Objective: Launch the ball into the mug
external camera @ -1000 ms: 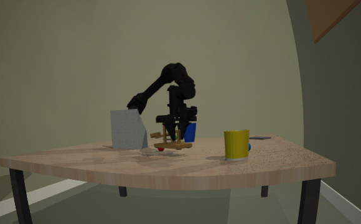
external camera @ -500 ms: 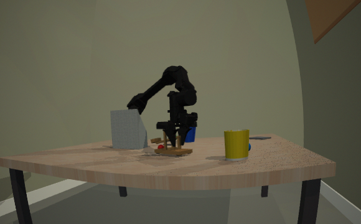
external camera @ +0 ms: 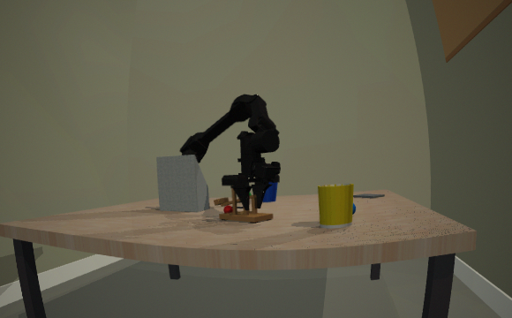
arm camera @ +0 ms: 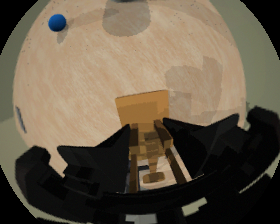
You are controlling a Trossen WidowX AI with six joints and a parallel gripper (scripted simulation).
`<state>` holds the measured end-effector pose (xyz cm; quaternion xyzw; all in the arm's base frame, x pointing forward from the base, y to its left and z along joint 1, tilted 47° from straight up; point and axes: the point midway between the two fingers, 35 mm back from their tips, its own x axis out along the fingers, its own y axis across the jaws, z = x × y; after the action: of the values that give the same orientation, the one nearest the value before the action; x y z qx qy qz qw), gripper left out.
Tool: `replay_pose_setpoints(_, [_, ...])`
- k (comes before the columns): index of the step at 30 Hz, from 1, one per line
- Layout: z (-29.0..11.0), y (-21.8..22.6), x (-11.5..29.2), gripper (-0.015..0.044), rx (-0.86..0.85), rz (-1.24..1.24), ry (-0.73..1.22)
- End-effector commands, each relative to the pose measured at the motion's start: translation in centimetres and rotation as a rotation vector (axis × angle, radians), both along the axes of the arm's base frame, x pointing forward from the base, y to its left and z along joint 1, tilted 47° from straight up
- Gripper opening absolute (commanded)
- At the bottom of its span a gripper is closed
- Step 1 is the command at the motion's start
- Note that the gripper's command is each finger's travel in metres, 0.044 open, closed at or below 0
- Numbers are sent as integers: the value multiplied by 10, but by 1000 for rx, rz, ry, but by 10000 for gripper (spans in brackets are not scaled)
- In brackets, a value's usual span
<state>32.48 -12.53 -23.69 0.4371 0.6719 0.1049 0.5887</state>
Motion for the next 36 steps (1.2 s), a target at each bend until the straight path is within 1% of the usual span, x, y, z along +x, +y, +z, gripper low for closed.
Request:
replay_pose_setpoints(1, [1,-1,0,184,-1,0,-1])
replay_pose_setpoints(8, [2,-3,0,368,-1,-1,-1])
replay_pose_setpoints(11, [28,-32,-1,440,-4,-2,1])
replay_pose_setpoints(14, [63,-66,-9,440,-4,-3,2])
replay_pose_setpoints(16, [72,-73,-11,440,-4,-3,3])
replay_pose_setpoints(17, [72,-73,-11,440,-4,-3,3])
replay_pose_setpoints(18, [57,-62,-10,440,3,-15,8])
replay_pose_setpoints(25, [65,-67,-11,440,1,-10,5])
replay_pose_setpoints(29, [36,-37,-8,440,3,-10,4])
replay_pose_setpoints(36, [33,-34,-7,440,3,-10,4])
